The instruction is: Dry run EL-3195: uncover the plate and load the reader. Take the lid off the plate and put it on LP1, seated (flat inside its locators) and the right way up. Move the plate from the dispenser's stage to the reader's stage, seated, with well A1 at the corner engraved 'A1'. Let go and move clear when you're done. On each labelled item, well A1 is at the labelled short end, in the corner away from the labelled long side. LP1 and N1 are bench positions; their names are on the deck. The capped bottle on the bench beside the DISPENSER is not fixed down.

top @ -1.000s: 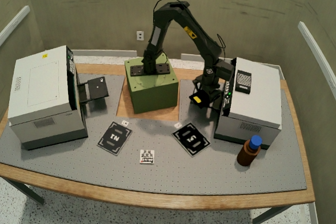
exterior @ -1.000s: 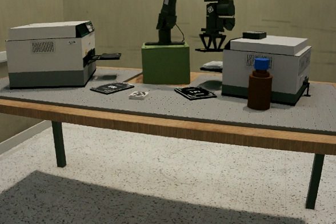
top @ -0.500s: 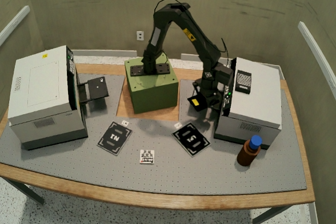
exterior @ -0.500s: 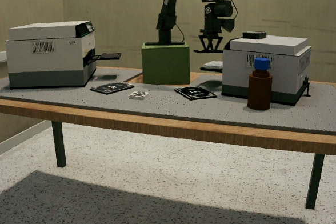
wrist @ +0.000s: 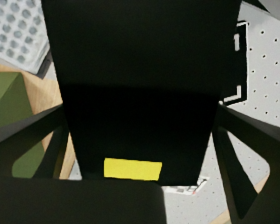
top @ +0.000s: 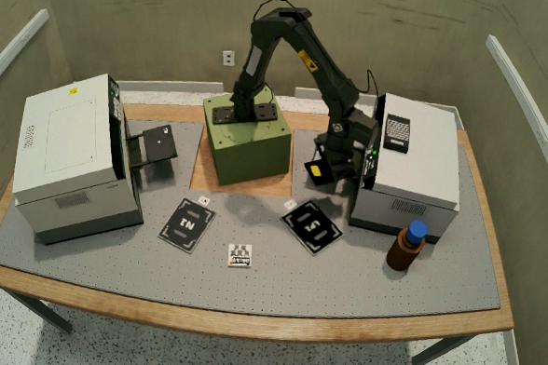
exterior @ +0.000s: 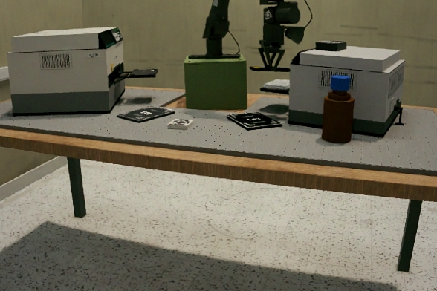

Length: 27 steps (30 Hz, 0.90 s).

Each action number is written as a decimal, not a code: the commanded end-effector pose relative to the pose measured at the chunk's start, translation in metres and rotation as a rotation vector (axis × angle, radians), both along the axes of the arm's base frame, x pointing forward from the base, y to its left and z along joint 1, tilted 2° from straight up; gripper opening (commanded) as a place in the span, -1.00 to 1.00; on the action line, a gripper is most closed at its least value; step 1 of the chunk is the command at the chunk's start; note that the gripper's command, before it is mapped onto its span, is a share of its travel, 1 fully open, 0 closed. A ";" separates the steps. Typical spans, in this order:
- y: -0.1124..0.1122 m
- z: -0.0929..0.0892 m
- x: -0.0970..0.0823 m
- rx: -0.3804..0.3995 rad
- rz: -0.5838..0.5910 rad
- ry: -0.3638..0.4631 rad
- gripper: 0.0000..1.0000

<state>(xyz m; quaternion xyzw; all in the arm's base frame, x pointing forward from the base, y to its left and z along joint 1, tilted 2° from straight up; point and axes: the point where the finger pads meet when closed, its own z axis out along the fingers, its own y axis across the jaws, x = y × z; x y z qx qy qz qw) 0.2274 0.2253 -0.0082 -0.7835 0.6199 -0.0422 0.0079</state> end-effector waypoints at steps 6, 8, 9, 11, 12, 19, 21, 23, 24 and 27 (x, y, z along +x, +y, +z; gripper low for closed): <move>0.015 0.015 0.019 0.066 -0.089 -0.061 0.71; 0.007 0.006 0.026 0.050 -0.132 -0.044 0.71; 0.006 0.006 0.028 0.051 -0.144 -0.045 0.71; 0.004 0.006 0.033 0.056 -0.167 -0.050 0.71; 0.007 0.017 0.036 0.081 -0.179 -0.074 0.71; 0.005 0.014 0.038 0.085 -0.236 -0.072 0.71; 0.001 0.003 0.040 0.064 -0.260 -0.053 0.71; -0.001 0.002 0.045 0.066 -0.283 -0.054 0.71; 0.000 0.006 0.046 0.077 -0.294 -0.064 0.71; 0.007 0.014 0.044 0.100 -0.309 -0.081 0.71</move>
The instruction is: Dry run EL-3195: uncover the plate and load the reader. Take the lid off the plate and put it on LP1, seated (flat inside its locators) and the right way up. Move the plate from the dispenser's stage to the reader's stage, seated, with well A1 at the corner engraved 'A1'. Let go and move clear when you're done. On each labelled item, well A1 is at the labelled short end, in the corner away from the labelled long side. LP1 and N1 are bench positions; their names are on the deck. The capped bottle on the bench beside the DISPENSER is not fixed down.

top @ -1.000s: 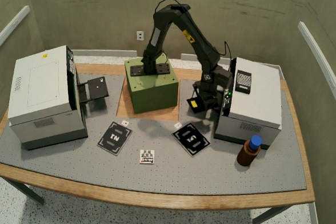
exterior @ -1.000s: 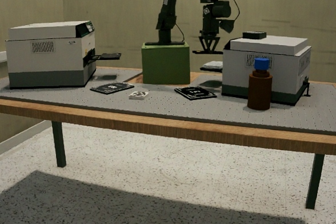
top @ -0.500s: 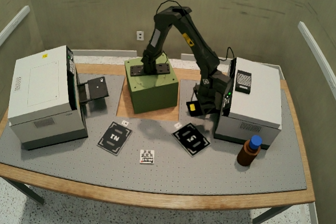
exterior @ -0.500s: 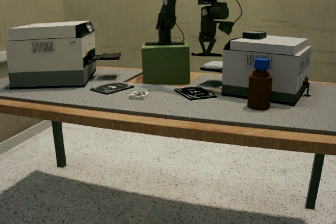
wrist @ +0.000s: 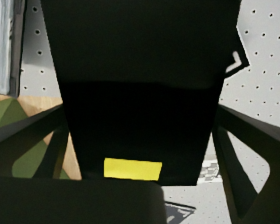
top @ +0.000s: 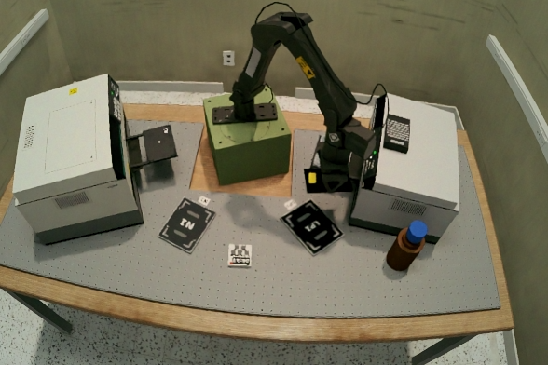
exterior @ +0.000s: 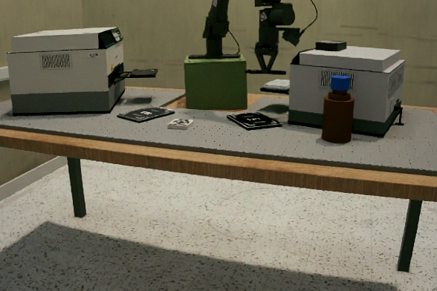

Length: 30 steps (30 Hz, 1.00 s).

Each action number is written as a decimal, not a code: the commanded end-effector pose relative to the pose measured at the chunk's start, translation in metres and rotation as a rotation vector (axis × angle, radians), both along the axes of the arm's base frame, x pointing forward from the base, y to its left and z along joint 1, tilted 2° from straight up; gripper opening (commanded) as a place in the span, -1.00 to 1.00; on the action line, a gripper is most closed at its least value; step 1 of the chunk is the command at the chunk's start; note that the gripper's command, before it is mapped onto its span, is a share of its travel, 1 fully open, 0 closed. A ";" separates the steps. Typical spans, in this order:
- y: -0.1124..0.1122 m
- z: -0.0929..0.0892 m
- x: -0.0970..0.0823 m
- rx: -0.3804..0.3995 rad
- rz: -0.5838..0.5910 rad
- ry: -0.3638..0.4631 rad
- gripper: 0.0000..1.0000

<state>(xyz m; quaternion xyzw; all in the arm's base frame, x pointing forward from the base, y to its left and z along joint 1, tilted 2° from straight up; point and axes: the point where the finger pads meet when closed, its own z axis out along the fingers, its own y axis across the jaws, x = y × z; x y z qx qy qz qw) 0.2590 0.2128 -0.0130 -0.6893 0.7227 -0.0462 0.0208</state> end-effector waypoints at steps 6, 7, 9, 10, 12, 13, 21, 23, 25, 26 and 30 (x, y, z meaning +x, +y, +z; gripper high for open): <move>0.012 0.018 0.019 0.070 -0.098 -0.065 0.71; 0.009 0.010 0.020 0.055 -0.109 -0.048 0.71; 0.006 0.005 0.023 0.050 -0.132 -0.041 0.71; 0.005 0.004 0.025 0.052 -0.144 -0.041 0.71; 0.008 0.017 0.029 0.079 -0.167 -0.070 0.71; 0.012 0.017 0.026 0.080 -0.164 -0.070 0.71; 0.006 0.015 0.035 0.091 -0.265 -0.075 0.71; 0.006 0.015 0.035 0.091 -0.265 -0.075 0.71; 0.000 0.004 0.036 0.072 -0.294 -0.055 0.71; 0.000 0.005 0.037 0.076 -0.306 -0.058 0.71; -0.005 -0.004 0.042 0.077 -0.352 -0.046 0.71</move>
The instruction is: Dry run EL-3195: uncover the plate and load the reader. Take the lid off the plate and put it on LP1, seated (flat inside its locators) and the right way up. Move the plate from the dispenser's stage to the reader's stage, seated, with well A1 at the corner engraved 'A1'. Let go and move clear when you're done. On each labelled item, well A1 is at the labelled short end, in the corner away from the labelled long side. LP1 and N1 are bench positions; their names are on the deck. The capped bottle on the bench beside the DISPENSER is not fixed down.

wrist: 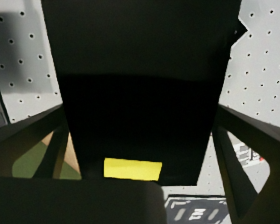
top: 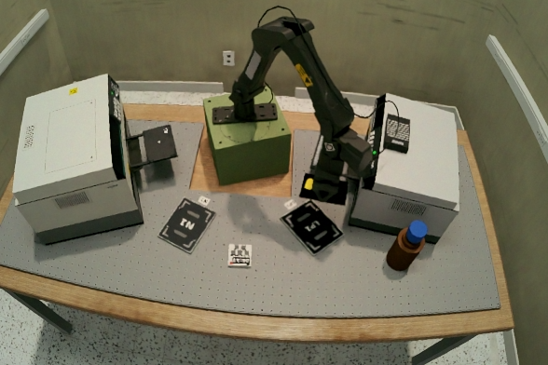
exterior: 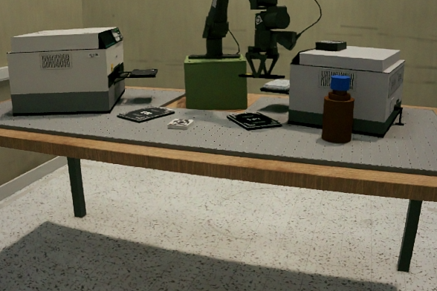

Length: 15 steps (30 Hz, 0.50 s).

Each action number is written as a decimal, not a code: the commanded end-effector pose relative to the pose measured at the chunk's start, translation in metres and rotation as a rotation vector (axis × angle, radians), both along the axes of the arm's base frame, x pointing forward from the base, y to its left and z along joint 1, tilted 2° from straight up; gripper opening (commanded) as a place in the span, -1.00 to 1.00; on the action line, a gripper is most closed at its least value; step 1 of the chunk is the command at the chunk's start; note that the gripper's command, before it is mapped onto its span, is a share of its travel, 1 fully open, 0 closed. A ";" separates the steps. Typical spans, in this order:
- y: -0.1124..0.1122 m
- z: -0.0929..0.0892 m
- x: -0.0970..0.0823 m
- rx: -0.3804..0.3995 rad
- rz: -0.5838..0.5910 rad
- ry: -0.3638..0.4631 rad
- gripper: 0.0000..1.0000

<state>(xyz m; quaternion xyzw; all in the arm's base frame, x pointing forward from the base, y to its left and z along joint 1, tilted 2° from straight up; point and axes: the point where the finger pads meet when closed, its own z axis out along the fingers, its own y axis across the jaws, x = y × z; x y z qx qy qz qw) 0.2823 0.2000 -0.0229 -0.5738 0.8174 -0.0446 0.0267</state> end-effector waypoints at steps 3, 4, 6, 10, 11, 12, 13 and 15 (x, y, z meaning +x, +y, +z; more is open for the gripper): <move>0.015 0.019 0.020 0.075 -0.075 -0.066 0.71; 0.017 0.019 0.019 0.076 -0.080 -0.065 0.71; 0.008 0.008 0.022 0.061 -0.124 -0.044 0.71; 0.004 0.002 0.025 0.056 -0.147 -0.035 0.71; 0.004 0.007 0.029 0.069 -0.158 -0.049 0.71; 0.005 0.013 0.031 0.081 -0.170 -0.061 0.71; 0.009 0.013 0.028 0.083 -0.171 -0.060 0.71; 0.009 0.010 0.023 0.072 -0.186 -0.043 0.71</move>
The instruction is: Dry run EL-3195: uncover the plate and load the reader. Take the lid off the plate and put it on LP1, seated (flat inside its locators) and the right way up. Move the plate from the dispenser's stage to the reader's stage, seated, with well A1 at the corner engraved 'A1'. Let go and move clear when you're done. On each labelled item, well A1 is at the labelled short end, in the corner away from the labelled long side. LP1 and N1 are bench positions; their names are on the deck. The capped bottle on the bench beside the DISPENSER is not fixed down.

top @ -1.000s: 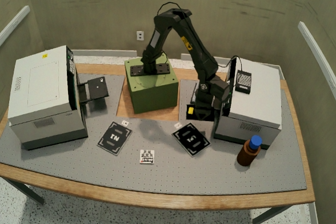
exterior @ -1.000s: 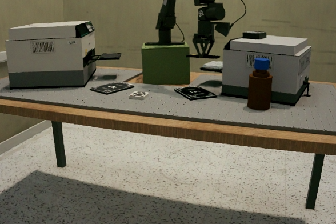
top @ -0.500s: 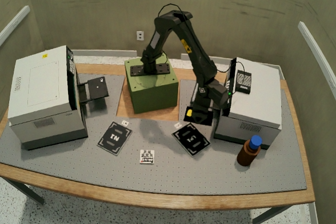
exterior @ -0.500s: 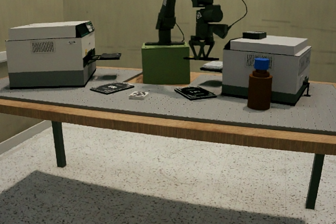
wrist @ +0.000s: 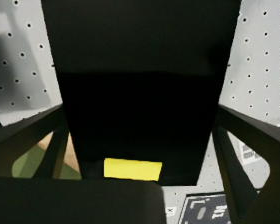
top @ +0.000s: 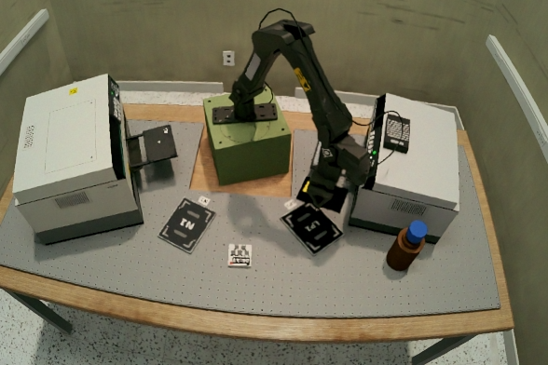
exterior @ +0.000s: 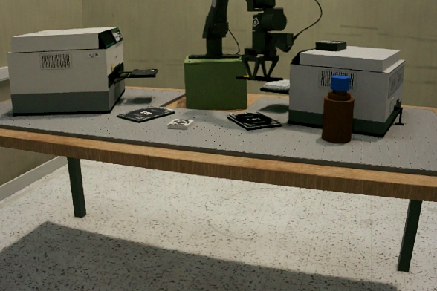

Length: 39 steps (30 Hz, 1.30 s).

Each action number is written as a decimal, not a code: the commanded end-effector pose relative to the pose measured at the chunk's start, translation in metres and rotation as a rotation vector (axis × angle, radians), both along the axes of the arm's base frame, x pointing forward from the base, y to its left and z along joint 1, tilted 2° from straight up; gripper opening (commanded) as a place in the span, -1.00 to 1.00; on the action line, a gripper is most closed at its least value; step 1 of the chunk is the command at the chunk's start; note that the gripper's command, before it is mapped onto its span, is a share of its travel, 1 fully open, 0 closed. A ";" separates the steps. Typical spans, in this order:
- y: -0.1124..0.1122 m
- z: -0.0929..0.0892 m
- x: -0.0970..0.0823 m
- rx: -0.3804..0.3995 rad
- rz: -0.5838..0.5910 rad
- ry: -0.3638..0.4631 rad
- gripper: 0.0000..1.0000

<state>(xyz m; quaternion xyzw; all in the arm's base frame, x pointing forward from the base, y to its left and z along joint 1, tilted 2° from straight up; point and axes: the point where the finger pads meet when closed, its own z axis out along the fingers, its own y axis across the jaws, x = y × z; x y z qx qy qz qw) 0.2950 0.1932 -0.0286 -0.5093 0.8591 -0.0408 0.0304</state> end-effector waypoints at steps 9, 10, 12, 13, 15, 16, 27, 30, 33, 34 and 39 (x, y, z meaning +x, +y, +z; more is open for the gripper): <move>0.011 0.012 0.019 0.064 -0.136 -0.036 0.71; 0.010 0.012 0.017 0.060 -0.148 -0.030 0.71; 0.010 0.012 0.017 0.060 -0.148 -0.030 0.71; 0.002 0.000 0.023 0.053 -0.180 -0.020 0.71; -0.001 -0.004 0.026 0.053 -0.203 -0.015 0.71; -0.003 -0.006 0.028 0.054 -0.214 -0.014 0.71; -0.009 0.000 0.035 0.073 -0.341 -0.013 0.71; -0.005 -0.008 0.036 0.074 -0.339 -0.012 0.71; -0.016 -0.018 0.041 0.065 -0.388 0.003 0.71; -0.016 -0.019 0.041 0.066 -0.400 0.005 0.71; -0.009 -0.006 0.040 0.083 -0.438 -0.003 0.71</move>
